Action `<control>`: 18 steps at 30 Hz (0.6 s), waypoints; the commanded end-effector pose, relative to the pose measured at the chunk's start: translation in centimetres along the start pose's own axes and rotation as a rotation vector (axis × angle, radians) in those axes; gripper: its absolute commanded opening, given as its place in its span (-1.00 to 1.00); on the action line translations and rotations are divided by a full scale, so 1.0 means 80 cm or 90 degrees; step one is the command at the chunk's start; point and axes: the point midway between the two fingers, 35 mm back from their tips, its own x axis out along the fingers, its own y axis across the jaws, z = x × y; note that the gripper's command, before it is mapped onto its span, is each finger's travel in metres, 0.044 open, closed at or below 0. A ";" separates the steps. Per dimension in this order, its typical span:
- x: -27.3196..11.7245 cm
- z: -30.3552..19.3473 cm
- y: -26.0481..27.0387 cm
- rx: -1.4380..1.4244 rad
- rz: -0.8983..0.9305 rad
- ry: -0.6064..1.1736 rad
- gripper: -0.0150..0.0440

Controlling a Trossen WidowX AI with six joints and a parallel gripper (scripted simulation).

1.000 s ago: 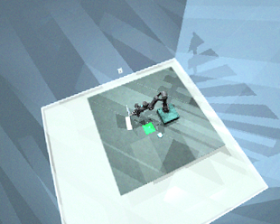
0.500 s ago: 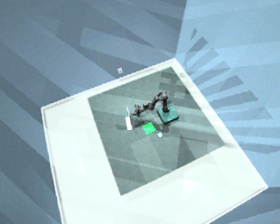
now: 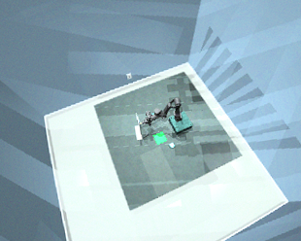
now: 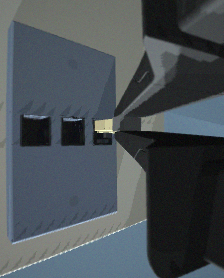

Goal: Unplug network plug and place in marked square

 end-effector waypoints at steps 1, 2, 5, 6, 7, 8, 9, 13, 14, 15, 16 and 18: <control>-0.006 -0.002 0.000 0.003 0.000 0.000 -0.49; -0.007 -0.002 0.000 0.003 0.000 0.000 -0.49; -0.009 -0.002 0.000 0.003 0.000 0.000 -0.49; -0.009 -0.003 0.000 0.003 0.000 0.000 -0.49; -0.010 -0.003 0.000 0.003 0.000 0.000 -0.49; -0.011 -0.003 0.000 0.003 0.000 0.000 -0.49; -0.012 -0.003 0.000 0.003 0.000 0.000 -0.49; -0.015 -0.003 0.000 0.003 0.000 0.000 -0.49; -0.016 -0.003 0.000 0.003 0.000 0.000 -0.49; -0.017 -0.003 0.000 0.003 0.000 0.000 -0.49; -0.017 -0.003 0.000 0.003 0.000 0.000 -0.49; -0.019 -0.004 0.000 0.003 -0.001 0.000 -0.49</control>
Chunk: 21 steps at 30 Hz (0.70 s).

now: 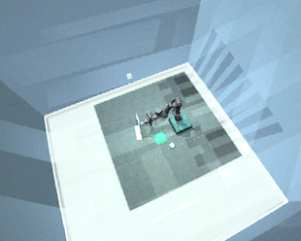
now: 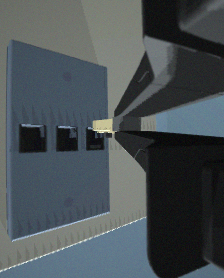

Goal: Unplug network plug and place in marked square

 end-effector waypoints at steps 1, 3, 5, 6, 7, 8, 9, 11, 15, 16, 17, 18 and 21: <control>-0.005 -0.002 0.003 0.001 0.005 0.002 -0.49; -0.007 -0.002 0.003 0.001 0.005 0.002 -0.49; -0.009 -0.002 0.003 0.001 0.005 0.002 -0.49; -0.009 -0.002 0.003 0.001 0.005 0.002 -0.49; -0.010 -0.002 0.003 0.001 0.005 0.002 -0.49; -0.011 -0.002 0.003 0.001 0.005 0.002 -0.49; -0.012 -0.003 0.003 0.001 0.005 0.002 -0.49; -0.013 -0.003 0.003 0.001 0.005 0.002 -0.49; -0.016 -0.003 0.003 0.001 0.005 0.002 -0.49; -0.017 -0.003 0.003 0.001 0.005 0.002 -0.49; -0.018 -0.003 0.003 0.001 0.005 0.002 -0.49; -0.019 -0.003 0.003 0.001 0.005 0.002 -0.49; -0.021 -0.003 0.003 0.001 0.004 0.002 -0.49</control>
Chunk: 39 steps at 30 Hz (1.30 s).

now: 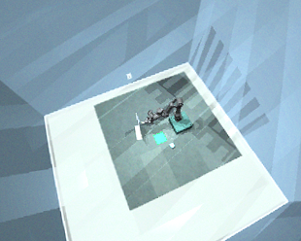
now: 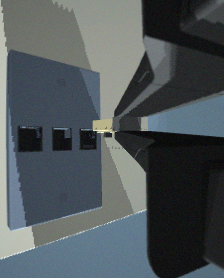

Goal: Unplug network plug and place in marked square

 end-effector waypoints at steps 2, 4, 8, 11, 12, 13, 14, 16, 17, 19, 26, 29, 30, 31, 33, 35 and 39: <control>-0.006 -0.002 0.003 0.001 0.005 0.002 -0.49; -0.008 -0.002 0.003 0.001 0.005 0.002 -0.49; -0.011 -0.002 0.003 0.001 0.005 0.002 -0.49; -0.013 -0.003 0.003 0.001 0.005 0.002 -0.49; -0.014 -0.003 0.003 0.001 0.005 0.002 -0.49; -0.015 -0.003 0.003 0.001 0.005 0.002 -0.49; -0.016 -0.003 0.003 0.001 0.005 0.002 -0.49; -0.017 -0.003 0.003 0.001 0.005 0.002 -0.49; -0.018 -0.003 0.003 0.001 0.005 0.002 -0.49; -0.020 -0.003 0.003 0.001 0.004 0.002 -0.49; -0.025 -0.004 0.003 0.001 0.004 0.002 -0.49; -0.027 -0.004 0.003 0.001 0.004 0.002 -0.49; -0.028 -0.004 0.003 0.001 0.004 0.002 -0.49; -0.029 -0.004 0.003 0.001 0.004 0.002 -0.49; -0.030 -0.004 0.002 0.001 0.004 0.002 -0.49; -0.032 -0.004 0.002 0.001 0.004 0.002 -0.49; -0.035 -0.004 0.002 0.001 0.004 0.002 -0.49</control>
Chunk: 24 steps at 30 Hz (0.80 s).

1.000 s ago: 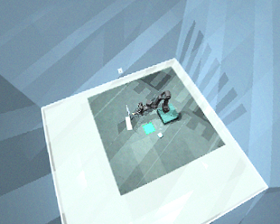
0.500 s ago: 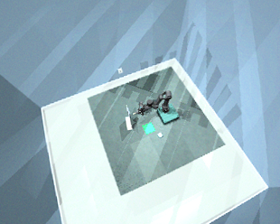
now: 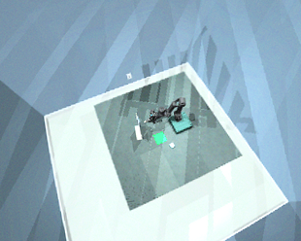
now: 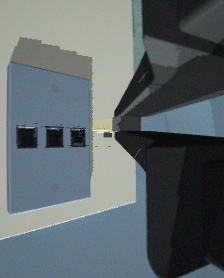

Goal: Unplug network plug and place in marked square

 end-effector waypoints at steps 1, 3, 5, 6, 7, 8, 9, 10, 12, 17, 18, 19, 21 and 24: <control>-0.005 -0.002 0.001 0.002 0.002 0.002 -0.49; -0.006 -0.002 0.001 0.002 0.002 0.002 -0.49; -0.008 -0.002 0.001 0.002 0.002 0.002 -0.49; -0.009 -0.002 0.001 0.002 0.002 0.002 -0.49; -0.004 0.000 0.000 0.000 0.000 0.000 -0.49; -0.004 0.000 0.001 0.000 0.000 0.000 -0.49; -0.004 -0.001 0.003 0.000 0.000 0.000 -0.49; -0.005 -0.001 0.005 0.000 0.000 0.000 -0.49; -0.005 -0.001 0.009 0.000 0.000 0.000 -0.49; -0.006 -0.003 0.019 0.000 0.000 0.001 -0.49; -0.006 -0.003 0.021 0.001 0.001 0.001 -0.49; -0.007 -0.003 0.023 0.001 0.001 0.001 -0.49; -0.007 -0.004 0.027 0.001 0.001 0.001 -0.49; -0.009 -0.005 0.033 0.001 0.001 0.001 -0.49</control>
